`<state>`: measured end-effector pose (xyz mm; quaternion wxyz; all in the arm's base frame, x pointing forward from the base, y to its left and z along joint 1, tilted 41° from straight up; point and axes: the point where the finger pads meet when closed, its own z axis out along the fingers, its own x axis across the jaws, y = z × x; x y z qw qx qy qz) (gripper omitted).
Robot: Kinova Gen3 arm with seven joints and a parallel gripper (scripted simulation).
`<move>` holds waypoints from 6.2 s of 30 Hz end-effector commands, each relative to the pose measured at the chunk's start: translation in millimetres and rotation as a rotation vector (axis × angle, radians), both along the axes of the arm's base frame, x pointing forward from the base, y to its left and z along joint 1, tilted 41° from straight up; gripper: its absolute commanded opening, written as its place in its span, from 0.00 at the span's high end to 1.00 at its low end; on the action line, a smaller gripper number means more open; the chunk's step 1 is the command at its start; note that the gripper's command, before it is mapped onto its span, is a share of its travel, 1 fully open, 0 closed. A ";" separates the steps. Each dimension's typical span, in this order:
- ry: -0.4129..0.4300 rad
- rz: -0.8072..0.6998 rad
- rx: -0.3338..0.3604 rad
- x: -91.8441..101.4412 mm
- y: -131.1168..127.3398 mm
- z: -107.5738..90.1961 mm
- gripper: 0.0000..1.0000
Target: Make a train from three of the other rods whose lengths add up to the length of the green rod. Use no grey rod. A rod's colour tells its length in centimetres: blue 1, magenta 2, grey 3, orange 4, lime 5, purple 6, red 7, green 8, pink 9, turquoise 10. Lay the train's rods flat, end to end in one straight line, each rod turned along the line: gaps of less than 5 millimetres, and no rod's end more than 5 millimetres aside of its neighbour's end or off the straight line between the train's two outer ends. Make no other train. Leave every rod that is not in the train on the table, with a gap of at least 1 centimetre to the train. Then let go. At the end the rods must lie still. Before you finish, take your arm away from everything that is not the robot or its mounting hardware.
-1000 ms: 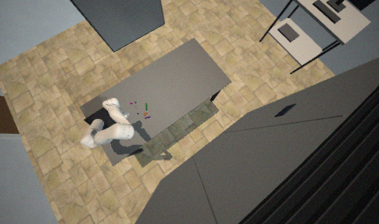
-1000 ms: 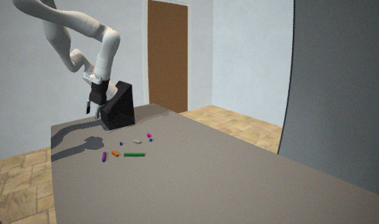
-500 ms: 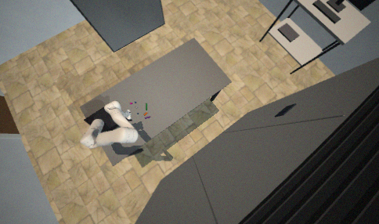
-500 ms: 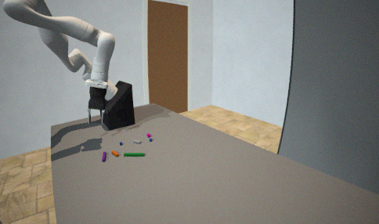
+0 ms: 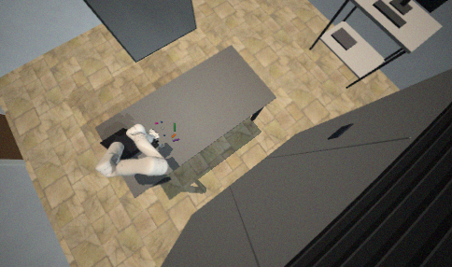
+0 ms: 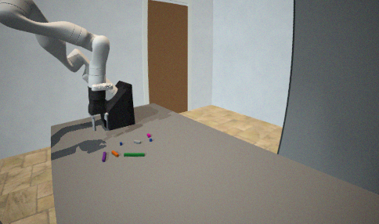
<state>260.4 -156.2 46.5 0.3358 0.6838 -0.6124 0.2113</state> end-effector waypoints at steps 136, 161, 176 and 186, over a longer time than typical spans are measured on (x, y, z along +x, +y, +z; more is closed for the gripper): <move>0.341 0.519 0.125 22.5 2.2 -18.1 0.00; 0.208 0.366 0.117 37.6 8.8 -23.2 0.00; 0.005 0.137 0.098 59.9 15.7 -31.0 0.00; -0.190 -0.078 0.080 79.4 23.8 -38.7 0.00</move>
